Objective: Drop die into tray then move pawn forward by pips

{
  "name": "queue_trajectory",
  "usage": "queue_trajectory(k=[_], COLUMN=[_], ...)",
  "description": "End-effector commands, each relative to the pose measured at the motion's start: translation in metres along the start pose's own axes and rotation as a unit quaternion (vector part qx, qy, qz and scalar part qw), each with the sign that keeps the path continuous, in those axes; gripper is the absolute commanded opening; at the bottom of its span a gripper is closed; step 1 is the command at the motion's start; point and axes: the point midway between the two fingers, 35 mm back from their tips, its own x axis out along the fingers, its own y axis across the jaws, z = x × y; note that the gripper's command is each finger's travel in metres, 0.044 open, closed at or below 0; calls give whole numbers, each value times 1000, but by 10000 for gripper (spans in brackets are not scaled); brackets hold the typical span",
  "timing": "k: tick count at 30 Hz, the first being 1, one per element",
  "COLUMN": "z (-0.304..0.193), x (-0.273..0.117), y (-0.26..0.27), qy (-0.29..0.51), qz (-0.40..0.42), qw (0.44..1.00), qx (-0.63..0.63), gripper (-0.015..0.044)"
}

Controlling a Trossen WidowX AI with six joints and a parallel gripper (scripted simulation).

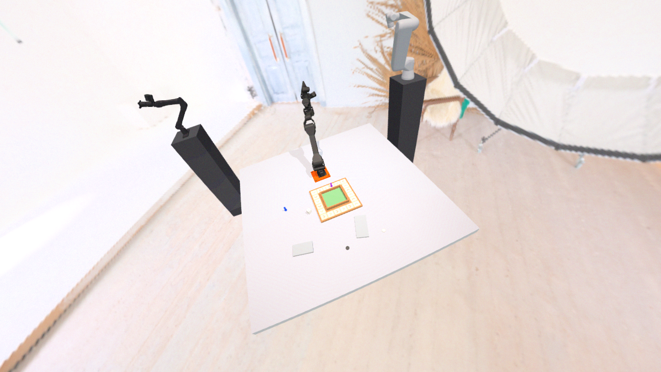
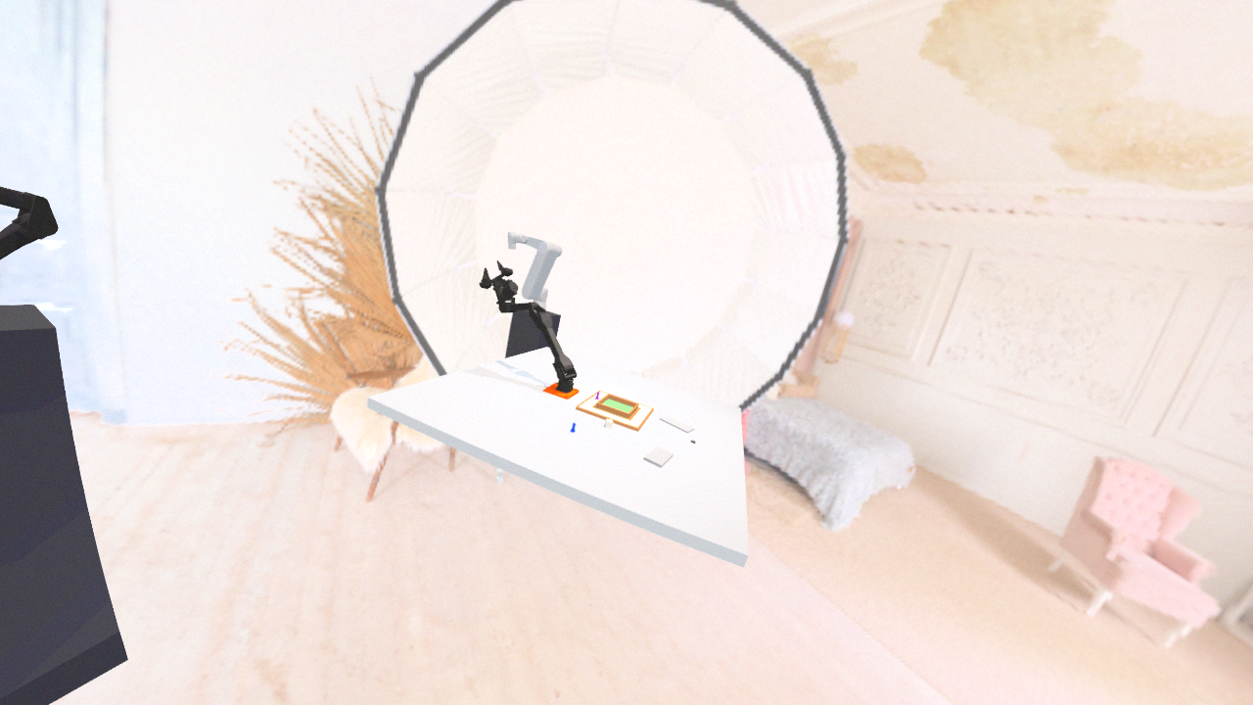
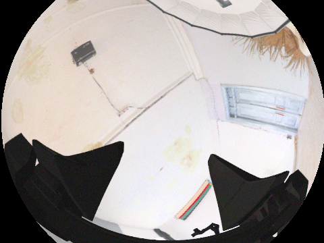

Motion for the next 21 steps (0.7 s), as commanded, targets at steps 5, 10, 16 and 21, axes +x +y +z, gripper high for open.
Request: queue_trajectory(k=[5, 10, 16, 21], z=[31, 92, 162, 234], x=[0, -4, -18, -39], y=[4, 15, 46, 74], qy=[-16, -48, -110, -161], qz=[-20, -61, -78, -119], qw=[999, 991, 967, 931], qx=[-40, -113, -215, -305], gripper=[275, 275, 275, 275])
